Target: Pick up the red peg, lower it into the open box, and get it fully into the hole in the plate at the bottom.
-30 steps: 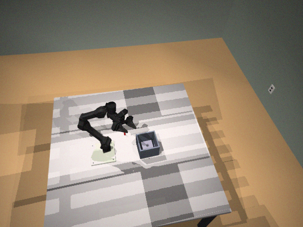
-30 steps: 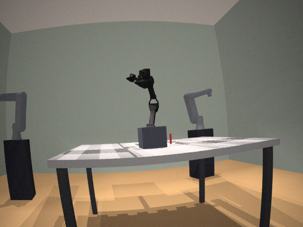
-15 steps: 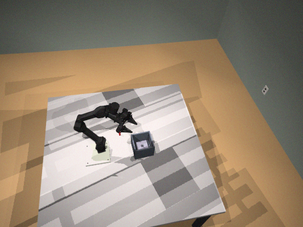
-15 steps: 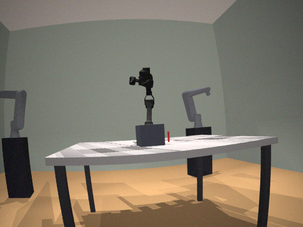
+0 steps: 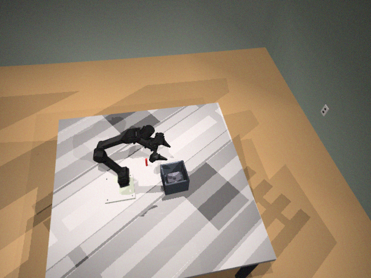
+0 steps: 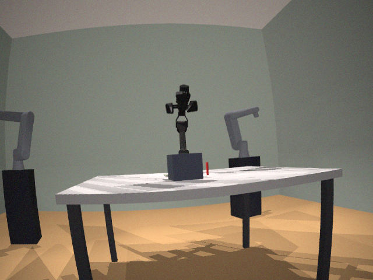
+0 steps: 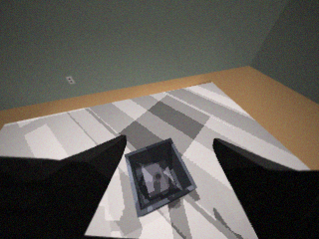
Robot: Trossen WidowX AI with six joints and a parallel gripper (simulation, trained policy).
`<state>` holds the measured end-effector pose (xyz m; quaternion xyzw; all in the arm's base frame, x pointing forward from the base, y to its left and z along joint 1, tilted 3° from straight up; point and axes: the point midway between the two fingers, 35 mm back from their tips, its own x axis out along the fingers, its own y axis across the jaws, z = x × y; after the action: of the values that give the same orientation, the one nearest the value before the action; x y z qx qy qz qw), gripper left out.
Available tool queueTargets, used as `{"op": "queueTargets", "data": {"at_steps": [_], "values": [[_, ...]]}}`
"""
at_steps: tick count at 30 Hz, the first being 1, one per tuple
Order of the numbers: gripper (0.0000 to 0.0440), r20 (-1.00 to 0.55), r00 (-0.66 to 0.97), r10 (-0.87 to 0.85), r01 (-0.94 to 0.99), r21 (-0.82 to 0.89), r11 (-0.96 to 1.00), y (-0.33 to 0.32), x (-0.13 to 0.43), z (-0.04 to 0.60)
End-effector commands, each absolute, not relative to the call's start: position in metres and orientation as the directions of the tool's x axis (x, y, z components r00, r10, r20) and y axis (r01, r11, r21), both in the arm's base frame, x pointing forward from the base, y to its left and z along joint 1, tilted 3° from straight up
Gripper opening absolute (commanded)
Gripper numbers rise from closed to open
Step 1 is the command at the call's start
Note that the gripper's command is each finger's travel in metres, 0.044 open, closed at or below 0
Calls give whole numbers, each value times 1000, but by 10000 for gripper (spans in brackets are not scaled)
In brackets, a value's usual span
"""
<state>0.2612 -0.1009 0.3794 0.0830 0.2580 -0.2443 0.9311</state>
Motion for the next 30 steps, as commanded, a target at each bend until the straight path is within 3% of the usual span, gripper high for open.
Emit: {"op": "queueTargets", "data": {"at_steps": [1, 17, 30], "values": [[440, -564, 743, -362, 483, 77, 872, -91, 266, 367], [440, -780, 621, -77, 488, 307, 817, -26, 274, 304], [440, -913, 395, 103, 617, 347, 706, 23, 257, 250]]}}
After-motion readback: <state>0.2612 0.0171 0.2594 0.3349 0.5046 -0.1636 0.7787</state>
